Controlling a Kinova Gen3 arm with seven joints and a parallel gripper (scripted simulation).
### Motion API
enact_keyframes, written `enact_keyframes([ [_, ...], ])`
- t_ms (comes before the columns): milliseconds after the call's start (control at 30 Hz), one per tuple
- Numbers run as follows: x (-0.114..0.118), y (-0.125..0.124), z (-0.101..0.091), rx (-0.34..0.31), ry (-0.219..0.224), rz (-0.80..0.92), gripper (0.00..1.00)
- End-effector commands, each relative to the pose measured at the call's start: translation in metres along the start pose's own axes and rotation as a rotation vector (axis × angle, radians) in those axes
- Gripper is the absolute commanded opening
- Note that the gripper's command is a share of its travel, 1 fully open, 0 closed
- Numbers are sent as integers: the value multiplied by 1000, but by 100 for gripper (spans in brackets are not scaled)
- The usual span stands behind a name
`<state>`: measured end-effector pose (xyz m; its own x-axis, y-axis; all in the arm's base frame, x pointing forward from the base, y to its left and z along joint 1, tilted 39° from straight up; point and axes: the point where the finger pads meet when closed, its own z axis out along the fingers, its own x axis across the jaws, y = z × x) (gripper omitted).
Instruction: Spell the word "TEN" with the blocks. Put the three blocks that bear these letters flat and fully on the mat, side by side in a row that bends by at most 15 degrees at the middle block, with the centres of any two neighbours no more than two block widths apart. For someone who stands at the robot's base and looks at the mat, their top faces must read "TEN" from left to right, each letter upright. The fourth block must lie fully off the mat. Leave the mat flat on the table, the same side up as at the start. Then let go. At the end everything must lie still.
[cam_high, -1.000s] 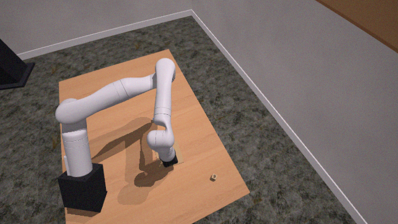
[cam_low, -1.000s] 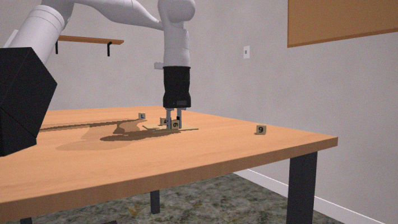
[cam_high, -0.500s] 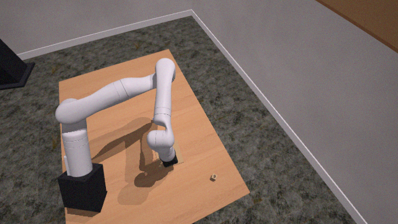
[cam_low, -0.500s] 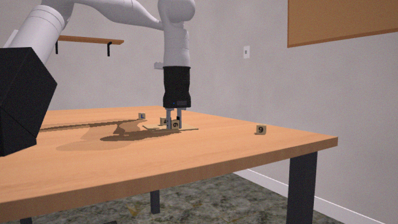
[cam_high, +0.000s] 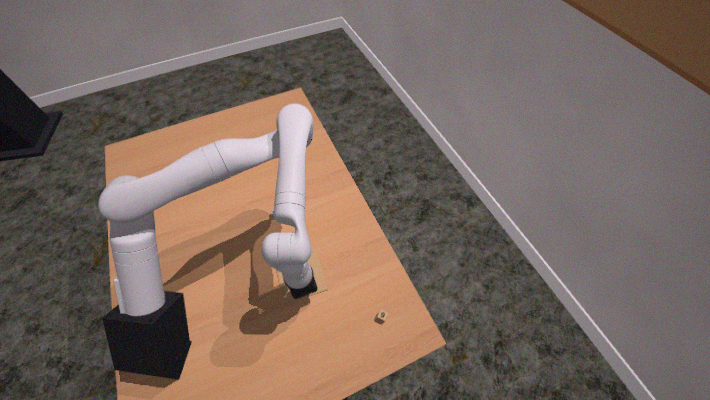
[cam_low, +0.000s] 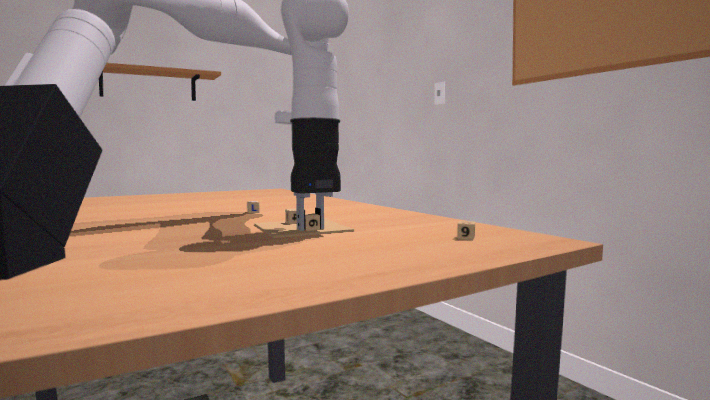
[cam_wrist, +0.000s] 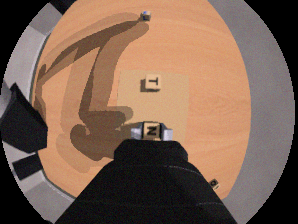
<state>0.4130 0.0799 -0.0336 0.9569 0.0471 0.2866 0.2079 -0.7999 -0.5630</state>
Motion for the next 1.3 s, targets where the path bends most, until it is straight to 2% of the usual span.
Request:
enact_keyframes([
  [0, 1, 0, -1, -1, 1, 0, 61],
  [33, 1, 0, -1, -1, 1, 0, 61],
  [67, 1, 0, -1, -1, 1, 0, 67],
  [133, 1, 0, -1, -1, 1, 0, 67],
  [167, 1, 0, -1, -1, 1, 0, 73],
  [233, 1, 0, -1, -1, 1, 0, 73],
  [267, 1, 0, -1, -1, 1, 0, 79],
  [667, 1, 0, -1, -1, 1, 0, 79],
  [900, 1, 0, -8, -1, 1, 0, 79],
  [1267, 0, 0, -62, -1, 1, 0, 79],
])
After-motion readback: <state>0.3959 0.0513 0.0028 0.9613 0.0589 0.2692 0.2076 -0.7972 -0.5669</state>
